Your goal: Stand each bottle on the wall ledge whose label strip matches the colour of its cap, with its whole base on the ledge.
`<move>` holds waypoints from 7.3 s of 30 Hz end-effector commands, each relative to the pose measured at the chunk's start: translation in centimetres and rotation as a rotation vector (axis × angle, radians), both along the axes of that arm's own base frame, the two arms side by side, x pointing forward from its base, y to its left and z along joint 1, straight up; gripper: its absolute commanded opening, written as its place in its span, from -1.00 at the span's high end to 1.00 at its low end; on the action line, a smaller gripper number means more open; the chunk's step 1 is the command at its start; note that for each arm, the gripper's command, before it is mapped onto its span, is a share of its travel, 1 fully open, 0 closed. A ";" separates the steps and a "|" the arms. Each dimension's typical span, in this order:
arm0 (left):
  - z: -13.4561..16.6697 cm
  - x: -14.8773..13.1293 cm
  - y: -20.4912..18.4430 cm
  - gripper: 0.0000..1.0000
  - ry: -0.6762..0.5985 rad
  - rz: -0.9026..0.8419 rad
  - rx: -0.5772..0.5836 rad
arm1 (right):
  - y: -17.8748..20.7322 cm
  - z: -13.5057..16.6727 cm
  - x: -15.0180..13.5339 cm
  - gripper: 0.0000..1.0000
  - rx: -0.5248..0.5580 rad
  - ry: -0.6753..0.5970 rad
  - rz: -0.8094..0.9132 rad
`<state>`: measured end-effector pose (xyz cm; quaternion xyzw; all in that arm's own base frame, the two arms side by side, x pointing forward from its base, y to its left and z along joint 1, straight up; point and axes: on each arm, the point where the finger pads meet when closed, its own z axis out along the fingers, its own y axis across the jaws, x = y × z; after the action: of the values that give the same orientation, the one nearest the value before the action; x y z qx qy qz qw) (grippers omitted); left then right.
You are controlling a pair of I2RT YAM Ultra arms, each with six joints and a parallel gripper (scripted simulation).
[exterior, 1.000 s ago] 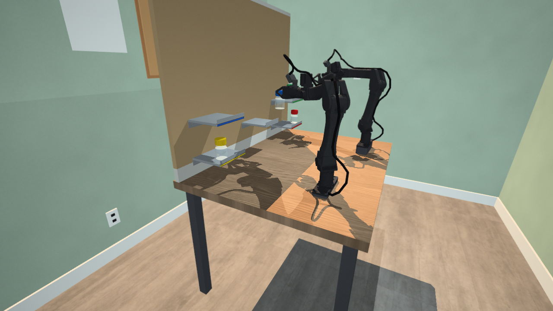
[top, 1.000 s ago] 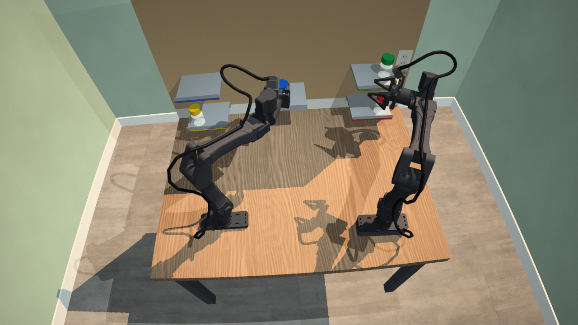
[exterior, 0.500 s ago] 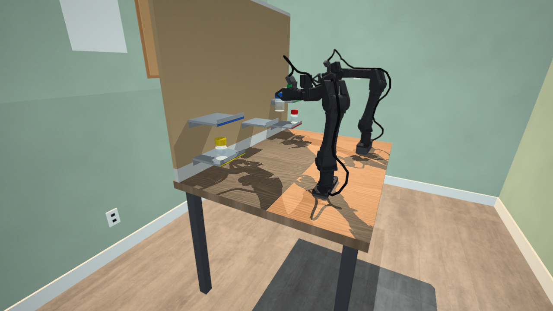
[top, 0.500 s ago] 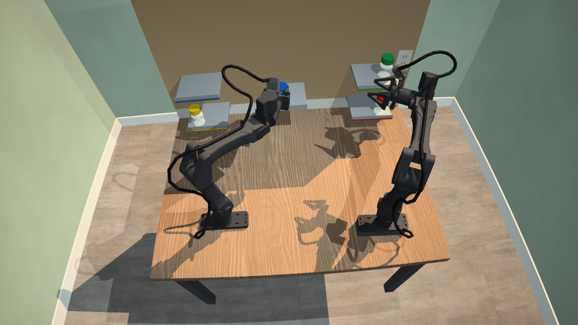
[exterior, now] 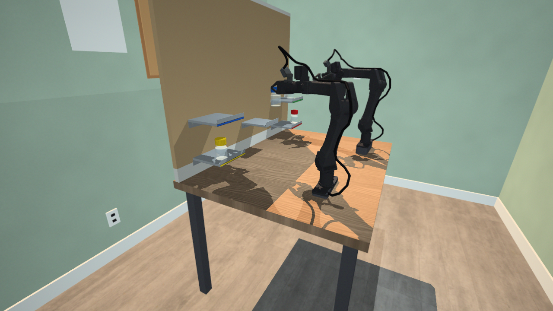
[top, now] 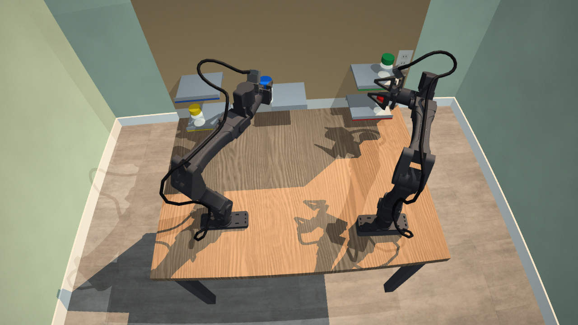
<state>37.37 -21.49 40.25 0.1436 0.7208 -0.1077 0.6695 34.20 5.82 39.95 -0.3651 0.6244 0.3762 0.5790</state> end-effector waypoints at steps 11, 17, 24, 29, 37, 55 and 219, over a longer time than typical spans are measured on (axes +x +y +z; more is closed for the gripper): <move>3.6 0.8 11.1 0.02 -0.059 -0.151 -0.024 | 0.0 0.8 -0.2 -0.77 -0.004 -0.014 0.010; 3.5 2.2 16.2 0.02 -0.053 -0.110 -0.014 | 0.0 0.8 -0.2 -0.77 -0.004 -0.014 0.010; 3.5 3.5 26.9 0.02 -0.044 -0.017 0.002 | 0.0 0.8 -0.2 -0.77 -0.004 -0.014 0.010; 3.4 3.7 32.4 0.02 -0.038 0.047 0.006 | 0.0 0.8 -0.2 -0.77 -0.004 -0.014 0.010; 4.1 3.8 33.8 0.02 -0.051 0.087 0.005 | 0.0 0.8 -0.2 -0.77 -0.004 -0.014 0.010; 3.6 3.6 34.1 0.02 -0.071 0.497 -0.038 | 0.0 0.8 -0.2 -0.77 -0.004 -0.014 0.010; 0.5 10.6 34.9 -0.40 -0.144 0.487 -0.031 | 0.0 0.8 -0.2 -0.77 -0.004 -0.014 0.010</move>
<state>49.37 13.21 38.44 -0.0384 0.7049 0.0476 0.7067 34.20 5.82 39.95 -0.3651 0.6244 0.3762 0.5790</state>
